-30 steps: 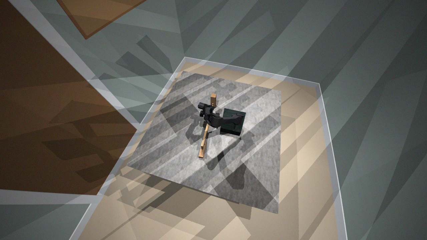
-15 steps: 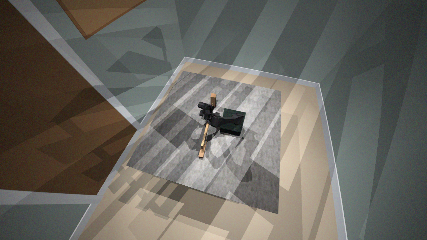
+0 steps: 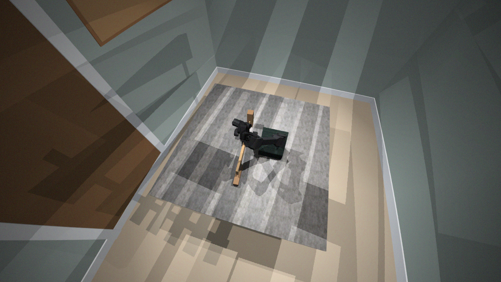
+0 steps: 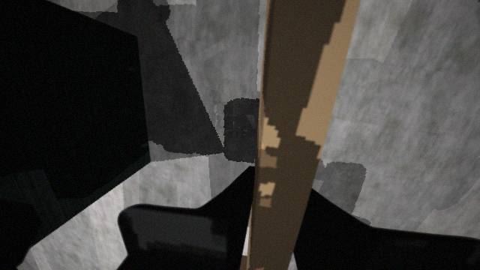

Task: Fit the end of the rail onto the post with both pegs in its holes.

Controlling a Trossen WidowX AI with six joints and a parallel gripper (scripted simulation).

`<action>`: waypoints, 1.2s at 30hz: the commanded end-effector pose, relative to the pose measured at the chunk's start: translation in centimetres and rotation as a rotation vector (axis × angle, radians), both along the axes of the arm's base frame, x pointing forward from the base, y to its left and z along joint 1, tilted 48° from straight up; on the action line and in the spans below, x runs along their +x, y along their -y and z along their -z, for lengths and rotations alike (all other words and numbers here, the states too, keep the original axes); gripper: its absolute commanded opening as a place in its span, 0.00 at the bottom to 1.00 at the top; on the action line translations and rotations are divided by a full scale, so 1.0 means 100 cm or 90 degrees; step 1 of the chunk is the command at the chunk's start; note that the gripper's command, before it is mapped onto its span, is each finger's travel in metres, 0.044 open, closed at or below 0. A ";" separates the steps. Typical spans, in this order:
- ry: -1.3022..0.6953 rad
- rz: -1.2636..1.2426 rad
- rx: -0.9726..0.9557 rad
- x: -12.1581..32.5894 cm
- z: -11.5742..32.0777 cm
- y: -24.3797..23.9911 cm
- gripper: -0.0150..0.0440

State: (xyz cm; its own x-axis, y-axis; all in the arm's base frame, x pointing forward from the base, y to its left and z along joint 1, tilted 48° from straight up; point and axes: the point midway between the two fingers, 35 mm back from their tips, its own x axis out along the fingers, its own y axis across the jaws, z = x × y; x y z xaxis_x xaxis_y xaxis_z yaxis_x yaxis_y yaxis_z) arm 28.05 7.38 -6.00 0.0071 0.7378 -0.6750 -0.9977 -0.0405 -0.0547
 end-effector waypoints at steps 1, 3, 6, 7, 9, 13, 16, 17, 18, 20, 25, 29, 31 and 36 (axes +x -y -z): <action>0.003 0.003 0.004 0.001 -0.003 0.003 0.25; 0.003 0.003 0.004 0.001 -0.003 0.003 0.25; 0.003 0.003 0.004 0.001 -0.004 0.005 0.25; 0.003 0.003 0.004 0.001 -0.005 0.005 0.25; 0.003 0.003 0.004 0.001 -0.005 0.006 0.25; 0.003 0.003 0.003 0.001 -0.007 0.007 0.25; 0.003 0.003 0.003 0.001 -0.007 0.008 0.25; 0.003 0.003 0.003 0.001 -0.007 0.008 0.25; 0.003 0.003 0.003 0.001 -0.007 0.007 0.25; 0.003 0.003 0.003 0.001 -0.006 0.007 0.25; 0.003 0.003 0.004 0.001 -0.004 0.005 0.25; 0.003 0.003 0.004 0.001 -0.004 0.004 0.25; 0.003 0.003 0.004 0.000 -0.005 0.005 0.25; 0.003 0.003 0.004 0.000 -0.005 0.006 0.25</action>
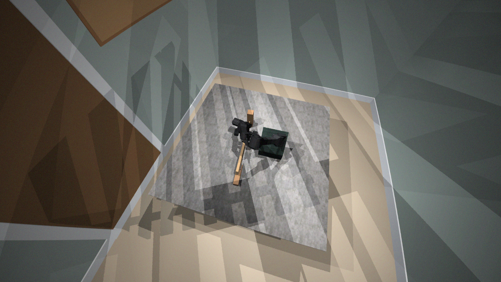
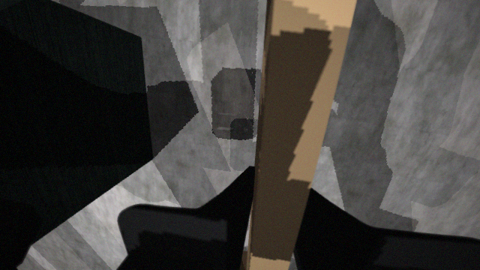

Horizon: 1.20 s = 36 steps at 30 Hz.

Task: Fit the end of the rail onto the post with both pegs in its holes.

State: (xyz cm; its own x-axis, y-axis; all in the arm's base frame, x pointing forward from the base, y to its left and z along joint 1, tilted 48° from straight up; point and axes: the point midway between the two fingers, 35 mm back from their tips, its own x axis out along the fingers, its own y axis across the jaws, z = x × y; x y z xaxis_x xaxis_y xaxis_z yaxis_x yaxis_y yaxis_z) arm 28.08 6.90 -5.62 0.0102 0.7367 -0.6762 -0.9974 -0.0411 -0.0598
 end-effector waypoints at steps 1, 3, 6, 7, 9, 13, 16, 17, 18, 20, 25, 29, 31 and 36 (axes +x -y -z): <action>0.000 0.003 0.005 0.000 -0.001 0.001 0.25; 0.000 0.003 0.005 0.000 -0.001 0.000 0.25; 0.000 0.003 0.005 0.000 0.000 0.000 0.25; 0.000 0.003 0.005 0.000 0.000 0.000 0.25; -0.001 0.003 0.005 0.000 0.000 -0.001 0.25; -0.001 0.003 0.005 0.000 0.001 -0.001 0.25; -0.001 0.003 0.005 0.000 0.001 -0.001 0.25; -0.001 0.003 0.005 0.000 0.001 -0.001 0.25; -0.001 0.003 0.005 0.000 0.001 -0.001 0.25; -0.001 0.003 0.005 0.000 0.001 -0.001 0.25; 0.000 0.003 0.005 -0.001 0.002 0.001 0.25; 0.000 0.003 0.005 0.000 0.003 0.002 0.25; 0.000 0.003 0.005 0.000 0.003 0.002 0.25; 0.000 0.003 0.004 0.000 0.004 0.003 0.25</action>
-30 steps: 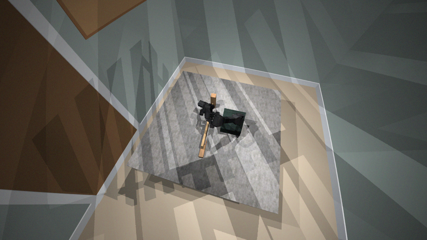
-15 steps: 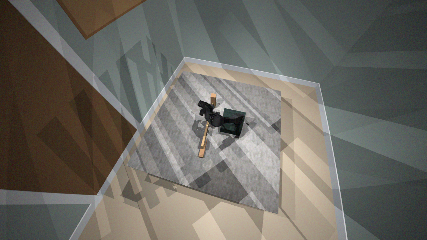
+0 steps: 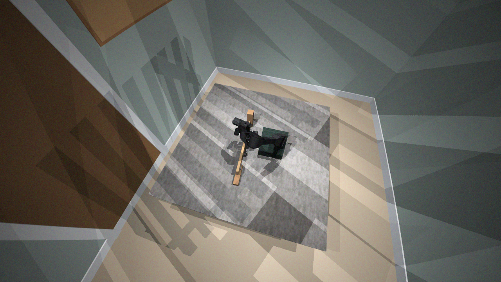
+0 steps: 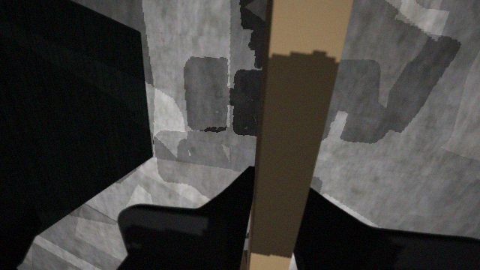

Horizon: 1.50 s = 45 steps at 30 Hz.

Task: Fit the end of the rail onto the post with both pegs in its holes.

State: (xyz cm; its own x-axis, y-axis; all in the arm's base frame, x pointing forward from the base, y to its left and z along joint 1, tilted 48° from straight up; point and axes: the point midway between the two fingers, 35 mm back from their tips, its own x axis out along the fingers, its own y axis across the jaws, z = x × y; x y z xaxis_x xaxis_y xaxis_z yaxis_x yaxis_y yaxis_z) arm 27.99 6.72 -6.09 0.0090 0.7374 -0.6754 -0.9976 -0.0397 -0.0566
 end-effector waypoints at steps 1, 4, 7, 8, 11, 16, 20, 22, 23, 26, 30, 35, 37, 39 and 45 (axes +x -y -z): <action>0.002 0.002 0.004 0.001 0.000 0.002 0.25; 0.002 0.002 0.004 0.001 0.000 0.003 0.25; 0.002 0.002 0.004 0.001 0.001 0.003 0.25; 0.002 0.002 0.004 0.001 0.002 0.003 0.25; 0.002 0.002 0.004 0.002 0.002 0.004 0.25; 0.002 0.002 0.004 0.002 0.004 0.004 0.25; 0.002 0.002 0.004 0.002 0.005 0.005 0.25; 0.002 0.002 0.004 0.002 0.006 0.005 0.25; 0.002 0.002 0.004 0.002 0.006 0.005 0.25; 0.002 0.002 0.004 0.002 0.007 0.005 0.25; 0.002 0.002 0.004 0.003 0.008 0.006 0.25; 0.002 0.002 0.004 0.003 0.009 0.006 0.25; 0.002 0.002 0.004 0.003 0.010 0.007 0.25; 0.002 0.002 0.004 0.003 0.010 0.007 0.25; 0.002 0.002 0.004 0.004 0.011 0.008 0.25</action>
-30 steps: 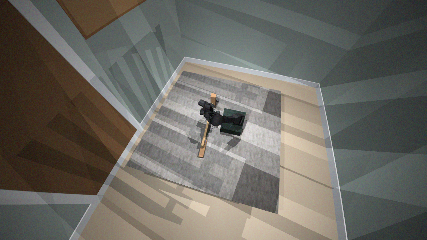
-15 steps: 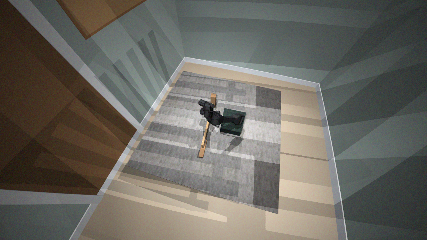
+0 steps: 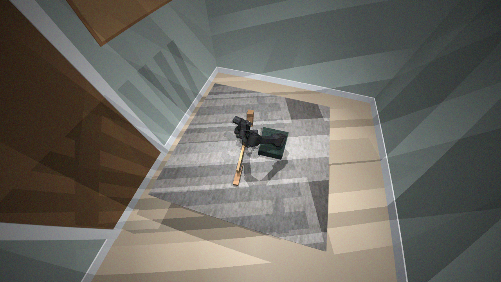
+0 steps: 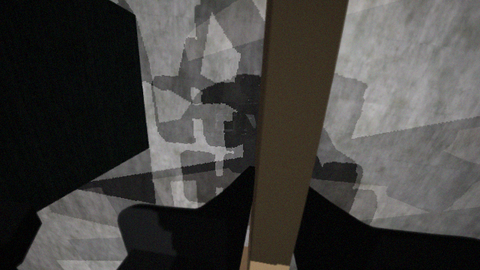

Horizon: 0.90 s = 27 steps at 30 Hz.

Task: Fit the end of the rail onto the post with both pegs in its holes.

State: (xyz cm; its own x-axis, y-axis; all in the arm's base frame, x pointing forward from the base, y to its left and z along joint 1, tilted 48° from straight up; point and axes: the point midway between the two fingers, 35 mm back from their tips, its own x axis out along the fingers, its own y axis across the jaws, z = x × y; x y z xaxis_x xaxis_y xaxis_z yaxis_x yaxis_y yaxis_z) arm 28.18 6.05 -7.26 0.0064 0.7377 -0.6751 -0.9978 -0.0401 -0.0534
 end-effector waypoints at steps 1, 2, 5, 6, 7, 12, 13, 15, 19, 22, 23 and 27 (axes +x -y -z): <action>0.004 0.003 0.003 0.002 0.000 0.002 0.25; 0.004 0.003 0.003 0.002 0.000 0.002 0.25; 0.004 0.003 0.003 0.002 0.001 0.003 0.25; 0.004 0.003 0.003 0.002 0.001 0.003 0.25; 0.004 0.003 0.003 0.002 0.001 0.003 0.25; 0.004 0.003 0.003 0.002 0.003 0.004 0.25; 0.004 0.003 0.003 0.002 0.003 0.004 0.25; 0.004 0.003 0.003 0.002 0.004 0.004 0.25; 0.004 0.003 0.003 0.002 0.005 0.005 0.25; 0.004 0.003 0.003 0.002 0.006 0.005 0.25; 0.004 0.003 0.003 0.002 0.006 0.005 0.25; 0.004 0.003 0.003 0.002 0.007 0.006 0.25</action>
State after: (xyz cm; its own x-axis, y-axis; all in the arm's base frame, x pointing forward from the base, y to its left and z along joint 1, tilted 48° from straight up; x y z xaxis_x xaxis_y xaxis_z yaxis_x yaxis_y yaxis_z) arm 28.24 5.64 -7.93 0.0066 0.7383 -0.6745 -0.9977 -0.0404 -0.0540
